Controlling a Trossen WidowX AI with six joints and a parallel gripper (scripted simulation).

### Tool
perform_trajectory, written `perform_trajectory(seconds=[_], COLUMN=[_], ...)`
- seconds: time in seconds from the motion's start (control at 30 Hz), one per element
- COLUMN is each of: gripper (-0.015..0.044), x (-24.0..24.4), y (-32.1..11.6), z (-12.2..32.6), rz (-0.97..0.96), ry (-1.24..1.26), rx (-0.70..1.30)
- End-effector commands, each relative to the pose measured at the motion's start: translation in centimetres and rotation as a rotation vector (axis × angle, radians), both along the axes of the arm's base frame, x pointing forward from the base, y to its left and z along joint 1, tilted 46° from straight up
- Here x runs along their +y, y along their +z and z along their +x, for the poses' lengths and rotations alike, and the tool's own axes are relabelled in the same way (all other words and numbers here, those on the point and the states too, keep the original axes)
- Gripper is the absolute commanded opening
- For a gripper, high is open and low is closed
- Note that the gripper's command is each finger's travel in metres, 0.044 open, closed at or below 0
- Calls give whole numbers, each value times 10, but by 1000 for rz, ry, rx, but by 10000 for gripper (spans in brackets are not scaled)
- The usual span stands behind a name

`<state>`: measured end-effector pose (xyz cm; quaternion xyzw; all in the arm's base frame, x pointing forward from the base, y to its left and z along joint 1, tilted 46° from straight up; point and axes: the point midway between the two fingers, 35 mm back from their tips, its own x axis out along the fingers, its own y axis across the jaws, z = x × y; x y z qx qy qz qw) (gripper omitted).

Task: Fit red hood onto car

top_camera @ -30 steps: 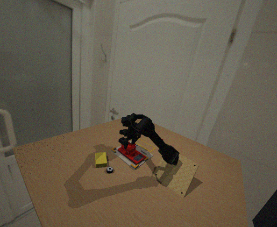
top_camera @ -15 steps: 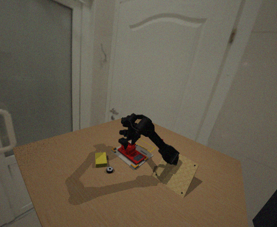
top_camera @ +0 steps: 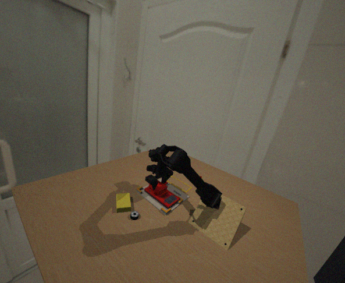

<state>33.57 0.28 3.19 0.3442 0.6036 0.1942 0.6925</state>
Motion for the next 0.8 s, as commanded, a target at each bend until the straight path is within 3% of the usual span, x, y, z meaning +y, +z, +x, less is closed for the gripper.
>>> perform_trajectory(seconds=[0.0,0.57,0.77], gripper=[0,0,157], x=[5,6,7], y=[-4,-5,-5], z=[-1,1,1], rz=[1,0,0], ry=[8,10,11], rx=[11,3,3])
